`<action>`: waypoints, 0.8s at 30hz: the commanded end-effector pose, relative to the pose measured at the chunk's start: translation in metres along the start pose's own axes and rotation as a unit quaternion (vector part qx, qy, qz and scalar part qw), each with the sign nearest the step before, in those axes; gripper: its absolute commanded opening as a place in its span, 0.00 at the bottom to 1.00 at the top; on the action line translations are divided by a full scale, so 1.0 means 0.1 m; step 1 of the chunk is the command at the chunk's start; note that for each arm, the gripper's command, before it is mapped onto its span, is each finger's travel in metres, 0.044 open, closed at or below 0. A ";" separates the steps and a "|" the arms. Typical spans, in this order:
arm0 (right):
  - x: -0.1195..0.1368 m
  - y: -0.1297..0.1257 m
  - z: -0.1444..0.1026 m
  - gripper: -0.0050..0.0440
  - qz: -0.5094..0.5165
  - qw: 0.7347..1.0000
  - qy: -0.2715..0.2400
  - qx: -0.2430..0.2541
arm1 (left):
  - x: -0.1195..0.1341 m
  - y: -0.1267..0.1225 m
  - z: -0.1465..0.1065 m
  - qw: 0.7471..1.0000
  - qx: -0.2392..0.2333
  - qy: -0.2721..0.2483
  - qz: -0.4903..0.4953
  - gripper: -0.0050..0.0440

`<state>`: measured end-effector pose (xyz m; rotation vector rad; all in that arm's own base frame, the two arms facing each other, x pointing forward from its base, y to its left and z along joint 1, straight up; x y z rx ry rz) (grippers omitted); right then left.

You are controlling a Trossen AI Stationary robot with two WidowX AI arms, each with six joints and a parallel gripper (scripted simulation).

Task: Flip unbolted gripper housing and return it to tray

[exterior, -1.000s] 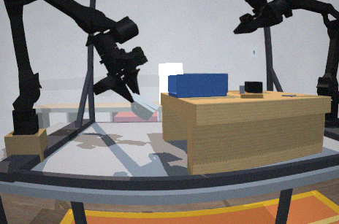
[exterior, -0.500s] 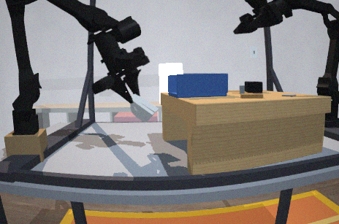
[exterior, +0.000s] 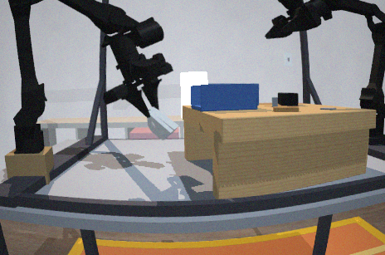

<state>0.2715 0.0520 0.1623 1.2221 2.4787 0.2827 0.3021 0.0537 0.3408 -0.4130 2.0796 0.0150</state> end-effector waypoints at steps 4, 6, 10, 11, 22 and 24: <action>-0.09 0.04 -0.06 0.33 0.033 0.999 0.004 0.008 | -0.05 -0.01 -0.07 1.000 0.004 -0.013 -0.004 1.00; -0.11 0.03 -0.06 0.33 0.041 0.999 0.006 0.014 | -0.05 -0.01 -0.07 1.000 0.004 -0.013 -0.004 1.00; -0.13 0.02 -0.07 0.33 0.050 0.999 0.009 0.020 | -0.05 -0.01 -0.07 1.000 0.004 -0.013 -0.004 1.00; -0.13 0.02 -0.07 0.33 0.054 0.998 0.010 0.023 | -0.05 -0.01 -0.07 1.000 0.004 -0.013 -0.004 1.00; -0.22 -0.02 -0.09 0.33 0.099 0.994 0.020 0.052 | -0.05 -0.01 -0.07 1.000 0.004 -0.013 -0.004 1.00; -0.23 -0.02 -0.09 0.33 0.102 0.993 0.021 0.055 | -0.05 -0.01 -0.07 1.000 0.004 -0.013 -0.004 1.00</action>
Point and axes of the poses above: on each arm, the point midway between the two fingers, 35 mm back from their tips, its own z axis out along the fingers, its own y axis across the jaws, x = y × z, the point moved 7 cm from there along -z, back along the fingers, and after that the axes turned 11 degrees about -z, right-handed, at the moved point
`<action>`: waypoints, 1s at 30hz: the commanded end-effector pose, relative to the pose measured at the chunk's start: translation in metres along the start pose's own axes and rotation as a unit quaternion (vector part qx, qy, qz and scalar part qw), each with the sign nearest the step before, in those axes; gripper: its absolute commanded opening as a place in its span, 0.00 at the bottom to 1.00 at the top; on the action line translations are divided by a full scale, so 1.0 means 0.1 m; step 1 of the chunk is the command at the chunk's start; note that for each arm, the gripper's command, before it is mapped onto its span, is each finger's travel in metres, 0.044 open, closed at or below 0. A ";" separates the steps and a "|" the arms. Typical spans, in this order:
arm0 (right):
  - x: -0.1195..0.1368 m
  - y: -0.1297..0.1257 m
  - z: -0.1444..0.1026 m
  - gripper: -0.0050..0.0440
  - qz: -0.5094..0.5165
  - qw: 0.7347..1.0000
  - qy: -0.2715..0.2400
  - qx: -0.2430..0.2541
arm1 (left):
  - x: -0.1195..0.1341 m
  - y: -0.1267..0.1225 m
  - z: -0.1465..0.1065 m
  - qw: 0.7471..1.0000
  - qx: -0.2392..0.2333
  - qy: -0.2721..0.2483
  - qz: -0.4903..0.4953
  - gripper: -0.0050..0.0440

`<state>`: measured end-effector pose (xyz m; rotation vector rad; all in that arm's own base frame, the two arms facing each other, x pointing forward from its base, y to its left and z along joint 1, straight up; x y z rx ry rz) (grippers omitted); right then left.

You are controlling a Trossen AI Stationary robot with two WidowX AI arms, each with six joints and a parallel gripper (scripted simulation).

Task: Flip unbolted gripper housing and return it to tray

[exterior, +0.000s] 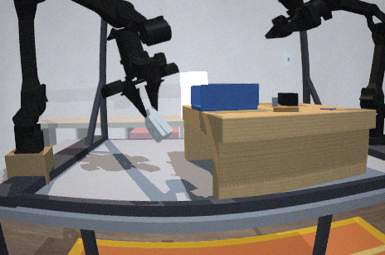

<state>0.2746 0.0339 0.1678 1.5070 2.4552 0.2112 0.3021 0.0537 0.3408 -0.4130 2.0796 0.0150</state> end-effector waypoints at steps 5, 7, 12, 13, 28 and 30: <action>-0.06 0.04 -0.07 0.33 0.025 1.000 0.003 0.004 | -0.05 -0.01 -0.07 1.000 0.004 -0.013 -0.004 1.00; -0.08 0.04 -0.07 0.33 0.031 0.999 0.005 0.008 | -0.05 -0.01 -0.07 1.000 0.004 -0.013 -0.004 1.00; -0.11 0.02 -0.08 0.33 0.050 0.998 0.010 0.022 | -0.05 -0.01 -0.07 1.000 0.004 -0.013 -0.004 1.00; -0.12 0.02 -0.09 0.33 0.054 0.998 0.011 0.025 | -0.05 -0.01 -0.07 1.000 0.004 -0.013 -0.004 1.00; -0.22 -0.02 -0.13 0.33 0.108 0.992 0.023 0.065 | -0.05 -0.01 -0.07 1.000 0.004 -0.013 -0.004 1.00; -0.24 -0.03 -0.14 0.33 0.117 0.990 0.025 0.071 | -0.05 -0.01 -0.07 1.000 0.004 -0.013 -0.004 1.00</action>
Point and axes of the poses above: on each arm, the point midway between the two fingers, 35 mm back from their tips, its own z axis out along the fingers, its own y axis across the jaws, x = y × z, the point moved 7 cm from there along -z, back along the fingers, and after that the axes turned 11 degrees about -z, right-handed, at the moved point
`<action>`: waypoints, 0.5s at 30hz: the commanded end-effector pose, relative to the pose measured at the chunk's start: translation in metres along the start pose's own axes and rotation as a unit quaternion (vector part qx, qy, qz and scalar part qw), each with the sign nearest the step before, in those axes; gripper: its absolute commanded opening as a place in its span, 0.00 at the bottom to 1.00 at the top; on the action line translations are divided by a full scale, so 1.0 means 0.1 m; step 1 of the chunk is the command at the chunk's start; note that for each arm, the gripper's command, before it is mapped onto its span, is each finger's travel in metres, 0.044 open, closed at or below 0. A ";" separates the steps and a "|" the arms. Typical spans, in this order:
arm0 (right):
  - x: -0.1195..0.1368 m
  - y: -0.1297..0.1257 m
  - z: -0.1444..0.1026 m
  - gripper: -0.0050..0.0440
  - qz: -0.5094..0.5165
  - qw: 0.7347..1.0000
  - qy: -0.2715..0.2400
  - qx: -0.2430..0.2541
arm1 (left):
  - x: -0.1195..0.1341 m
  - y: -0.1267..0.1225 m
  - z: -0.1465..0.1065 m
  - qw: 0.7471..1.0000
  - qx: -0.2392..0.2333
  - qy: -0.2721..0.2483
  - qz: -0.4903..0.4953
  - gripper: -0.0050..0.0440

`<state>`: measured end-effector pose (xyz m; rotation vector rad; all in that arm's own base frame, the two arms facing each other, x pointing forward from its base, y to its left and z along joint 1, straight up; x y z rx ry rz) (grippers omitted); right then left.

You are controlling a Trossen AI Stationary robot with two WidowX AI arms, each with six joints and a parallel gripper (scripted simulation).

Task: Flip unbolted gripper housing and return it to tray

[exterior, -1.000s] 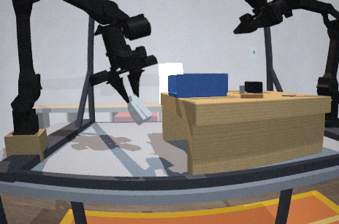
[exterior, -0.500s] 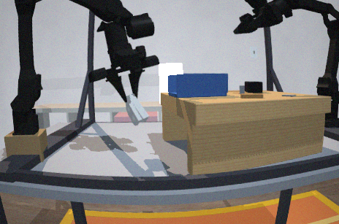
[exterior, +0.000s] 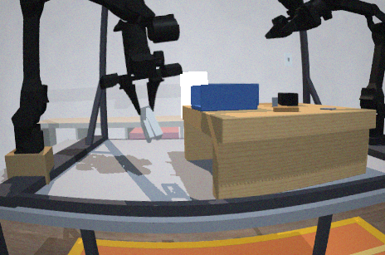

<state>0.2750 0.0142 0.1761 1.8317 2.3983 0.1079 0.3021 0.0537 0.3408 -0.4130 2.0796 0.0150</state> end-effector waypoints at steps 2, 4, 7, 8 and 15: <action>-0.05 0.03 -0.08 0.33 0.025 1.000 0.004 0.005 | -0.05 -0.01 -0.07 1.000 0.004 -0.013 -0.004 1.00; -0.06 0.03 -0.08 0.33 0.029 1.000 0.005 0.008 | -0.05 -0.01 -0.07 1.000 0.004 -0.013 -0.004 1.00; -0.08 0.03 -0.09 0.33 0.037 0.999 0.007 0.013 | -0.05 -0.01 -0.07 1.000 0.004 -0.013 -0.004 1.00; -0.08 0.02 -0.09 0.33 0.041 0.999 0.008 0.016 | -0.05 -0.01 -0.07 1.000 0.004 -0.013 -0.004 1.00; -0.13 0.01 -0.11 0.33 0.064 0.997 0.012 0.033 | -0.05 -0.01 -0.07 1.000 0.004 -0.013 -0.004 1.00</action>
Point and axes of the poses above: on each arm, the point midway between the two fingers, 35 mm back from their tips, its own z axis out along the fingers, its own y axis across the jaws, x = y × z, the point moved 7 cm from there along -z, back along the fingers, and after that the axes turned 11 degrees about -z, right-handed, at the moved point
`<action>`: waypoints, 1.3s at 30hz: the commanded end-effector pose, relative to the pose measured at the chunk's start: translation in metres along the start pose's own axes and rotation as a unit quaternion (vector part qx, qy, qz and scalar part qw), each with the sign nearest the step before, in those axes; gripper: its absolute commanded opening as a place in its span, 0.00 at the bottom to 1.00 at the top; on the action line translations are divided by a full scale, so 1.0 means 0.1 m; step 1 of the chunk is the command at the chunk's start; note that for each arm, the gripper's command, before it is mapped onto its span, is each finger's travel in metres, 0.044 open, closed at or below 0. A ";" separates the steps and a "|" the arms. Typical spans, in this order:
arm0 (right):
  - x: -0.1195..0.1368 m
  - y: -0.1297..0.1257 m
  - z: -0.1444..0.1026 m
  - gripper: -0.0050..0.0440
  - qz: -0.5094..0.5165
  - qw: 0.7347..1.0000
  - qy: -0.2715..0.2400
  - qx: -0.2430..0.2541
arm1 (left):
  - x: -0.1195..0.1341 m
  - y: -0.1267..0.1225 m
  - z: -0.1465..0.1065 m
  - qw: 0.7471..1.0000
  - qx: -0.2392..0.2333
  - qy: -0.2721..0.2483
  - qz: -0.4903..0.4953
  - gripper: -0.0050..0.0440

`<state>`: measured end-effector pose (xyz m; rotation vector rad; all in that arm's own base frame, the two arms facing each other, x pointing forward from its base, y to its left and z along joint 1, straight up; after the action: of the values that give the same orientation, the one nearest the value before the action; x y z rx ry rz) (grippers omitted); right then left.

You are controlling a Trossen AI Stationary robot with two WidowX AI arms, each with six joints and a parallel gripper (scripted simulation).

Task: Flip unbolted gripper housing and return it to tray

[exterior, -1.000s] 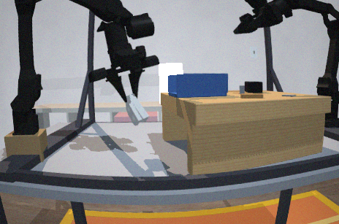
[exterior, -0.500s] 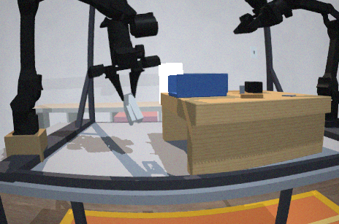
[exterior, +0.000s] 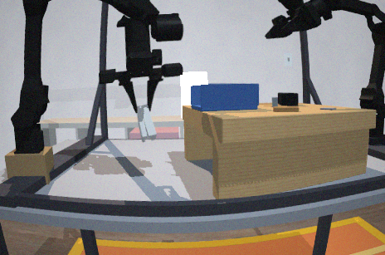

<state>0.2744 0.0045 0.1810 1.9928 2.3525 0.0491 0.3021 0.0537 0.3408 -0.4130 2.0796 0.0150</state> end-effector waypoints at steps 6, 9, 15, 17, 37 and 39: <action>-0.05 0.03 -0.08 0.33 0.026 1.000 0.005 0.006 | -0.05 -0.01 -0.07 1.000 0.004 -0.013 -0.004 1.00; -0.06 0.02 -0.08 0.33 0.031 0.999 0.006 0.009 | -0.05 -0.01 -0.07 1.000 0.004 -0.013 -0.004 1.00; -0.08 0.02 -0.09 0.33 0.041 0.999 0.008 0.016 | -0.05 -0.01 -0.07 1.000 0.004 -0.013 -0.004 1.00; -0.08 0.02 -0.10 0.33 0.043 0.999 0.008 0.018 | -0.05 -0.01 -0.07 1.000 0.004 -0.013 -0.004 1.00; -0.09 0.01 -0.10 0.33 -0.017 1.000 0.010 0.021 | -0.05 -0.01 -0.07 1.000 0.004 -0.013 -0.004 1.00; -0.09 0.01 -0.10 0.33 -0.034 0.999 0.011 0.021 | -0.05 -0.01 -0.07 1.000 0.004 -0.013 -0.004 1.00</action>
<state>0.2757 -0.0045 0.1862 2.0115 2.4085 -0.0057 0.3021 0.0537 0.3408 -0.4130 2.0796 0.0150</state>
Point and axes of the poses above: on each arm, the point midway between the two fingers, 35 mm back from their tips, its own z axis out along the fingers, its own y axis across the jaws, x = y × z, the point moved 7 cm from there along -z, back along the fingers, and after that the axes turned 11 degrees about -z, right-handed, at the moved point
